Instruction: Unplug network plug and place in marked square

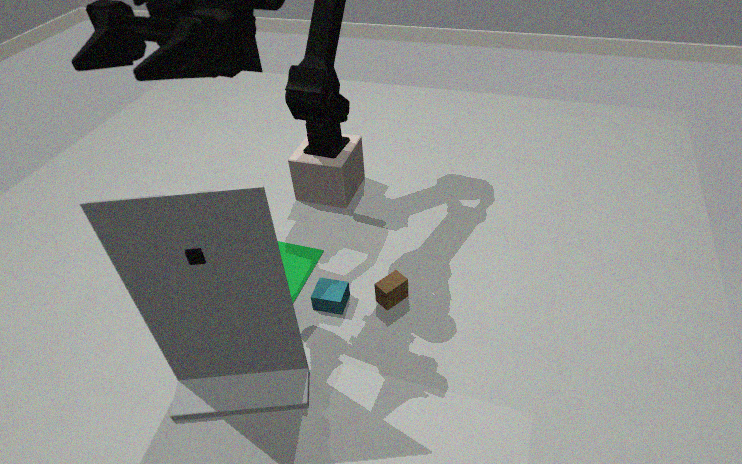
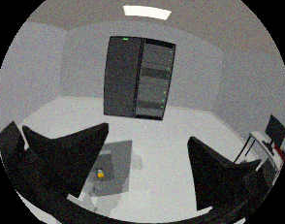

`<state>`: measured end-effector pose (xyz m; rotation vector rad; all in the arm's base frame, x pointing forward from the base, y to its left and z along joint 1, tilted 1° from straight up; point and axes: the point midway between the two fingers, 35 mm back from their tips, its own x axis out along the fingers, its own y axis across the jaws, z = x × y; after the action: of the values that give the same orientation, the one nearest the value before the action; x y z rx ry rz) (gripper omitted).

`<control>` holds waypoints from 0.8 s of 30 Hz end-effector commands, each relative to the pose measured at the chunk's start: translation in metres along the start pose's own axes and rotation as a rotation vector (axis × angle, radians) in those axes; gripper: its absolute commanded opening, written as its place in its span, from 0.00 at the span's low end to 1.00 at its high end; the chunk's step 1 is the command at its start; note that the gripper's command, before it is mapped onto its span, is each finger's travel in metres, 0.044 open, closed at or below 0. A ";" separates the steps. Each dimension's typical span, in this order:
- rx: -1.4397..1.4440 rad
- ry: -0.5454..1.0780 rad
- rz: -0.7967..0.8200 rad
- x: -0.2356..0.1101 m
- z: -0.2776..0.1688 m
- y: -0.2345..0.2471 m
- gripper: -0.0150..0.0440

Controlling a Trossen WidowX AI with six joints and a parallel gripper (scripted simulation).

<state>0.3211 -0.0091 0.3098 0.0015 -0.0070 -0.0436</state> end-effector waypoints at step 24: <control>0.743 0.142 0.362 0.021 -0.091 -0.002 0.52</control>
<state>0.3464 -0.0114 0.2352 0.6222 0.0749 0.2657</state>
